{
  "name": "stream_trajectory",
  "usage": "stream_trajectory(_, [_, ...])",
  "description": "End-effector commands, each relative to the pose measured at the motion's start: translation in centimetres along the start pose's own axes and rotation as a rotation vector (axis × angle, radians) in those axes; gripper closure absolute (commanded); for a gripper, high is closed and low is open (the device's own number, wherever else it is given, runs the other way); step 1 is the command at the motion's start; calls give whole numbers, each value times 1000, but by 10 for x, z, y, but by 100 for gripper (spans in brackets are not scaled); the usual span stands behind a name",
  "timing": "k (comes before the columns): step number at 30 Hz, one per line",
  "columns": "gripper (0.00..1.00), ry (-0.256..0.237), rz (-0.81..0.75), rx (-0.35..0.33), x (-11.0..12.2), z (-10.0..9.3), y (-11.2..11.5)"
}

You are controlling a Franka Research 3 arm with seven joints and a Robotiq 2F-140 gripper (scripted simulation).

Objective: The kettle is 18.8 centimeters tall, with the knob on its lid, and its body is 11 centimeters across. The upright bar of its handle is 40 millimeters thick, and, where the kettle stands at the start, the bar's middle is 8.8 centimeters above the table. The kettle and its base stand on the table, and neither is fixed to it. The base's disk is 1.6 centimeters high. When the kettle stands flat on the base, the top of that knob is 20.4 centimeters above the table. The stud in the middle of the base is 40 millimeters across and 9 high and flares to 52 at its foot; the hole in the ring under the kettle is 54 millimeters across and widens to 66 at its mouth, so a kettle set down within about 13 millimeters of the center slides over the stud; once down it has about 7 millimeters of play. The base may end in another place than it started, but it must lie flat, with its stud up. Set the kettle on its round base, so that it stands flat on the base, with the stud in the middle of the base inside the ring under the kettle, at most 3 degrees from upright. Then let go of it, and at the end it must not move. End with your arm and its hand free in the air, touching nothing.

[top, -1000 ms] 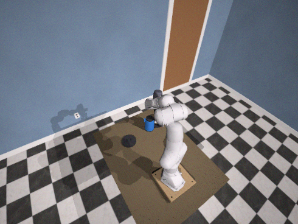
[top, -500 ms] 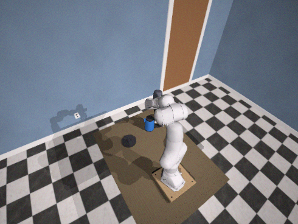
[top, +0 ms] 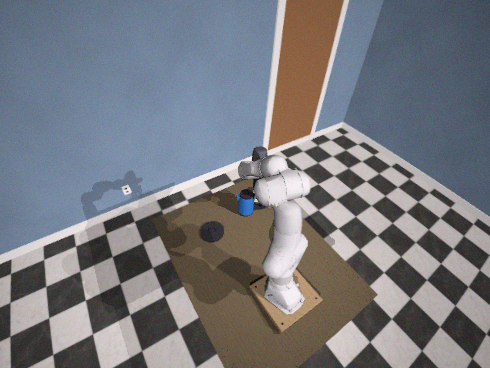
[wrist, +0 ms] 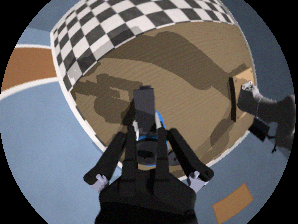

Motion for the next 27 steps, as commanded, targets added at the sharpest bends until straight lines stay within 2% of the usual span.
stream_trajectory(1, [100,-7,4,0,-2,-11,0])
stream_trajectory(17, [100,-7,4,0,-2,-34,0])
stream_trajectory(27, [100,-7,4,0,-2,-40,0])
Point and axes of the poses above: the point where the finger pads meet when closed, its own z axis out along the fingers, its own x axis across the jaws, y = z × x, the point moved 9 cm from there along -z, back along the fingers, and after that the axes turned 8 degrees about -z, right-handed, at the moved point
